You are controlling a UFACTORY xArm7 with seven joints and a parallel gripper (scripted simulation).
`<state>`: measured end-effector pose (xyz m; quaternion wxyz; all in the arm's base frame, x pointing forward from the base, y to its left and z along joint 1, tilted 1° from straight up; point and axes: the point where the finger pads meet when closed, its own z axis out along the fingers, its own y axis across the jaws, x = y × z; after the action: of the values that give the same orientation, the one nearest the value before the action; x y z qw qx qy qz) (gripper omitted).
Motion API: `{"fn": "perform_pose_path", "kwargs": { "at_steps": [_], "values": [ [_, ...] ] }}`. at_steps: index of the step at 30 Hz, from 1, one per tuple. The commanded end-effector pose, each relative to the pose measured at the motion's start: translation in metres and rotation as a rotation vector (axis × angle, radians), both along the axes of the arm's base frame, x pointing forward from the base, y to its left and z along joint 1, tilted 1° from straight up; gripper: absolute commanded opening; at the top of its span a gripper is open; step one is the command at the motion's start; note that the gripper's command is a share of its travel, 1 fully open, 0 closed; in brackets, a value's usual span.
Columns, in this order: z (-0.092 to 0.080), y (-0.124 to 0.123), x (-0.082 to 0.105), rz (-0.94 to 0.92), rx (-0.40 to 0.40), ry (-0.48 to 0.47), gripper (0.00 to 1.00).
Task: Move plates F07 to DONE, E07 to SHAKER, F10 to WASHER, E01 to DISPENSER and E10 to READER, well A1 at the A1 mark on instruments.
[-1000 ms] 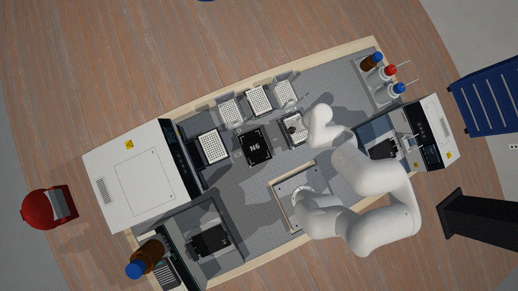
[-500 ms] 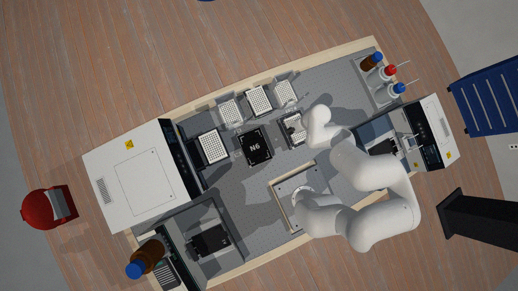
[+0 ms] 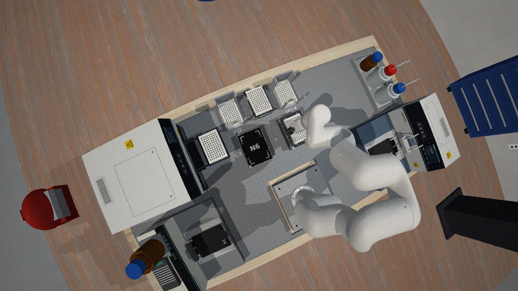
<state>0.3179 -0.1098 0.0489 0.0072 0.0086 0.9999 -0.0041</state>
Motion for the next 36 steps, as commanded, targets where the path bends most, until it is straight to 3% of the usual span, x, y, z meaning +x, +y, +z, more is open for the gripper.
{"fn": "perform_pose_path", "kwargs": {
  "at_steps": [1, 36],
  "values": [
    [0.0, -0.001, 0.002, 0.0, -0.002, -0.005, 1.0],
    [-0.01, -0.001, 0.002, 0.0, -0.002, -0.005, 1.0]
  ]
}}
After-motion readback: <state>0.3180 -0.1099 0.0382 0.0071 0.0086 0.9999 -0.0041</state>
